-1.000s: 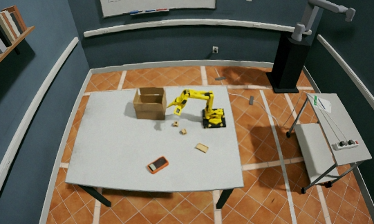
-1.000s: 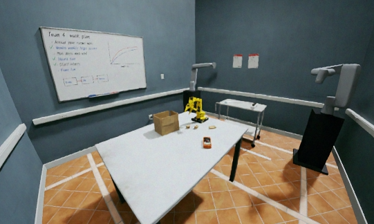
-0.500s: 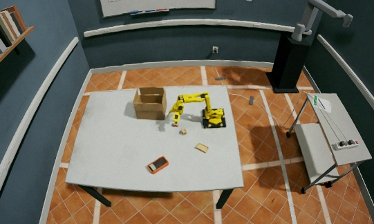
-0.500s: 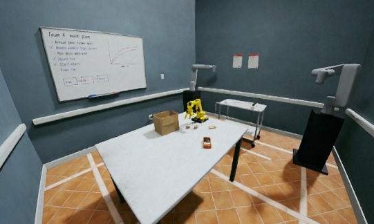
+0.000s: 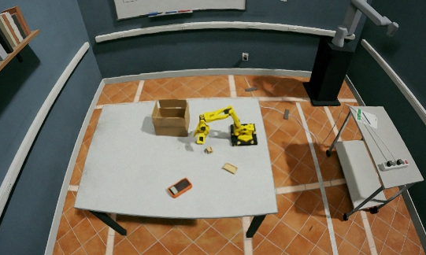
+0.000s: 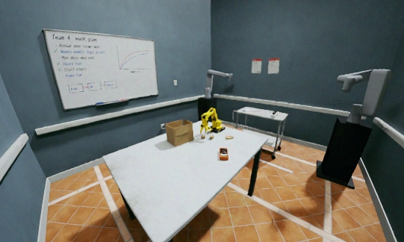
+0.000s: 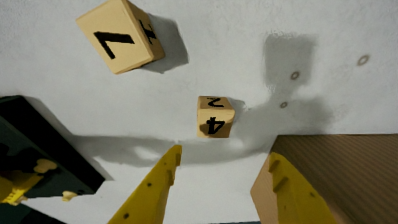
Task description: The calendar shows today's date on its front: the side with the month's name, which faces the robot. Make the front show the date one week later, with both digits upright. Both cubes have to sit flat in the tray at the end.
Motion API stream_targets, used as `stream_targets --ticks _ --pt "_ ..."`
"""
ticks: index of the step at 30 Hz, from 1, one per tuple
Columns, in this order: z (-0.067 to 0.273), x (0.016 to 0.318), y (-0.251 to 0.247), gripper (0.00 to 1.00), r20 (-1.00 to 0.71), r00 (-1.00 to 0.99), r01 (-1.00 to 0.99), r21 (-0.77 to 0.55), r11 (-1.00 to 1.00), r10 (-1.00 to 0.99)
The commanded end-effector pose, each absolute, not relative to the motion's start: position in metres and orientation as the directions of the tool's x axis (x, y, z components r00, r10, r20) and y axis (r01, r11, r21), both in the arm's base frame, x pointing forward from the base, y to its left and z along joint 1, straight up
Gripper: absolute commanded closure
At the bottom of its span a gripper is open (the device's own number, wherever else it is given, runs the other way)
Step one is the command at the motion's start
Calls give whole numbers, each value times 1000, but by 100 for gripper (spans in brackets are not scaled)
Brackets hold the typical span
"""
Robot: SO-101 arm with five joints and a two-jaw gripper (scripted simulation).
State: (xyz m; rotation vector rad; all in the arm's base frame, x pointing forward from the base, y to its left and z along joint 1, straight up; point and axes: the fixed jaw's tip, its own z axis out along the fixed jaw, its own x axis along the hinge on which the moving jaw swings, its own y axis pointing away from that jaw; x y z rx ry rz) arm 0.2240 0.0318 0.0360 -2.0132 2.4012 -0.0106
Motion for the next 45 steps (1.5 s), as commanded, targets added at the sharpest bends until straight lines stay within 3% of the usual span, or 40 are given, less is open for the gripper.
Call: stream_targets --ticks 1,24,45 --pt "30 221 34 65 3 -157 -988 10 157 -988" --pt "28 221 34 65 3 -157 -988 10 157 -988" --pt "1 222 34 65 3 -157 -988 10 157 -988"
